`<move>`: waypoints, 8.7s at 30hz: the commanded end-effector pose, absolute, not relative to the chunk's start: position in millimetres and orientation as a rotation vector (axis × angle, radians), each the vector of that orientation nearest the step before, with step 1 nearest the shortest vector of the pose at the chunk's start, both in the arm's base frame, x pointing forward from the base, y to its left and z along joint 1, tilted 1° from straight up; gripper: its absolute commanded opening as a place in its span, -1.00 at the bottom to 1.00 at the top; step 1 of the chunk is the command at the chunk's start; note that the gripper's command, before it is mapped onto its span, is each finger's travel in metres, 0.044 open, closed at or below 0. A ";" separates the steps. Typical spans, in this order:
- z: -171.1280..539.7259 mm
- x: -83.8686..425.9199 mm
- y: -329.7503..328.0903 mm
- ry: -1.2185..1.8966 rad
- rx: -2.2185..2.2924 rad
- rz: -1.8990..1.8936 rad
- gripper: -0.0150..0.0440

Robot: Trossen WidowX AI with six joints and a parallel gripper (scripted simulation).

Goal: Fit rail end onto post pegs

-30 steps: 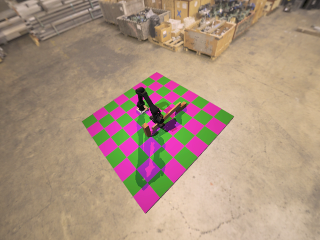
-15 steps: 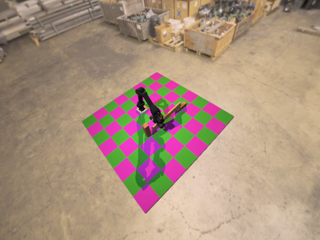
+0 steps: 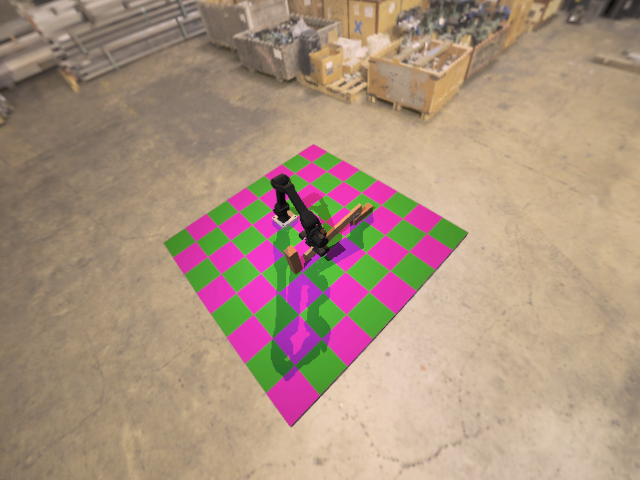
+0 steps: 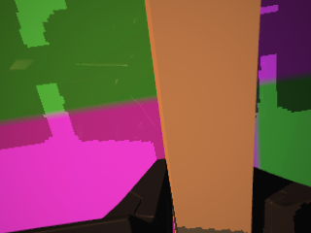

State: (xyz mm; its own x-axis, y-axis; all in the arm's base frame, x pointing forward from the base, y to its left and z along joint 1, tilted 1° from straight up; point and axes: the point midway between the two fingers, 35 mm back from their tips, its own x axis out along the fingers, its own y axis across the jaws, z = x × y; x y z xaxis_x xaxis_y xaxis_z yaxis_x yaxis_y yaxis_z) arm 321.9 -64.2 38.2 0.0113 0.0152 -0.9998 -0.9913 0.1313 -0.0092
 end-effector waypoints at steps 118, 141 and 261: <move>80.5 323.7 -65.0 1.241 -1.107 1.111 -0.49; 75.9 322.4 -70.2 1.242 -1.108 1.111 -0.49; 77.5 318.8 -106.0 1.244 -1.110 1.109 -0.49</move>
State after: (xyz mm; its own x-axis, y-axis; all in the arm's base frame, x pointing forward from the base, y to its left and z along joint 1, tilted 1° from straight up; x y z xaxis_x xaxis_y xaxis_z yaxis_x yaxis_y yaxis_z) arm 317.8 -103.2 76.2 0.0117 0.0190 -0.9998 -0.9916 0.1289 -0.0091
